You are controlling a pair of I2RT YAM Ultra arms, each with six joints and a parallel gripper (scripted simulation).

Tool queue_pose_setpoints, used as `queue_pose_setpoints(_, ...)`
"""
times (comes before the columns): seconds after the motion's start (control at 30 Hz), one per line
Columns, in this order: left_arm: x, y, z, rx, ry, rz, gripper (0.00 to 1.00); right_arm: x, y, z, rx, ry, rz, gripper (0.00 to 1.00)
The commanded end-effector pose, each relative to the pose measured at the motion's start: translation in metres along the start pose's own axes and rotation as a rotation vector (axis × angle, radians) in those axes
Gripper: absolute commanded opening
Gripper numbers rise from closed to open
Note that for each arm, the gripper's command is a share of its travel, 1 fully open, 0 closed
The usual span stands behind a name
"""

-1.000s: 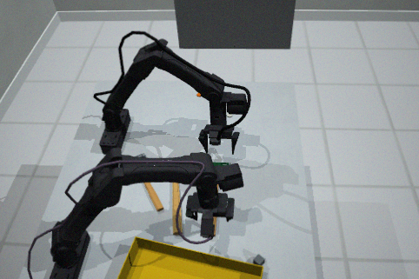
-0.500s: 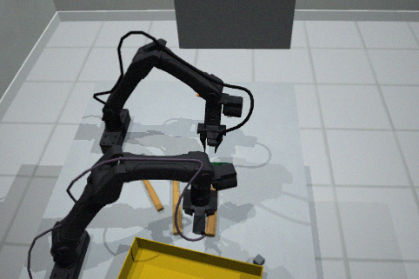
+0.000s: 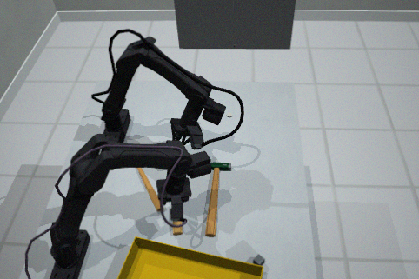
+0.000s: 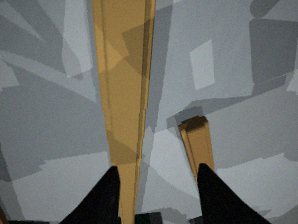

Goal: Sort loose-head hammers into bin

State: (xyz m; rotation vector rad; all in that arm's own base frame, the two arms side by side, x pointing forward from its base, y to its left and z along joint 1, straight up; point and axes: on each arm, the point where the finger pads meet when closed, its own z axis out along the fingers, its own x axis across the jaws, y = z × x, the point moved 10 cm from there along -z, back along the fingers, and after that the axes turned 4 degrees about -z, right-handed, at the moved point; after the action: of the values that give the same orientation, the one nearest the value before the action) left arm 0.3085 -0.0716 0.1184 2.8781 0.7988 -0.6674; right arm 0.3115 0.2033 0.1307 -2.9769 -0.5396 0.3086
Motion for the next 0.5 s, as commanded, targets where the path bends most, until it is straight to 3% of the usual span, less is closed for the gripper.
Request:
queue_pose_setpoints(0.0, -0.034, -0.013, -0.005, 0.092, -0.02, -0.22, 0.37, -0.013, -0.015, -0.003, -0.019, 0.049, -0.074, 0.47)
queue_pose_setpoints(0.2, -0.063, -0.023, 0.003, 0.162, 0.009, -0.462, 0.37, -0.03, -0.028, 0.01, -0.058, 0.061, -0.144, 0.47)
queue_pose_setpoints(0.47, -0.082, -0.028, 0.014, 0.142, 0.091, -0.693, 0.37, -0.041, -0.037, 0.02, -0.094, 0.097, -0.199, 0.47)
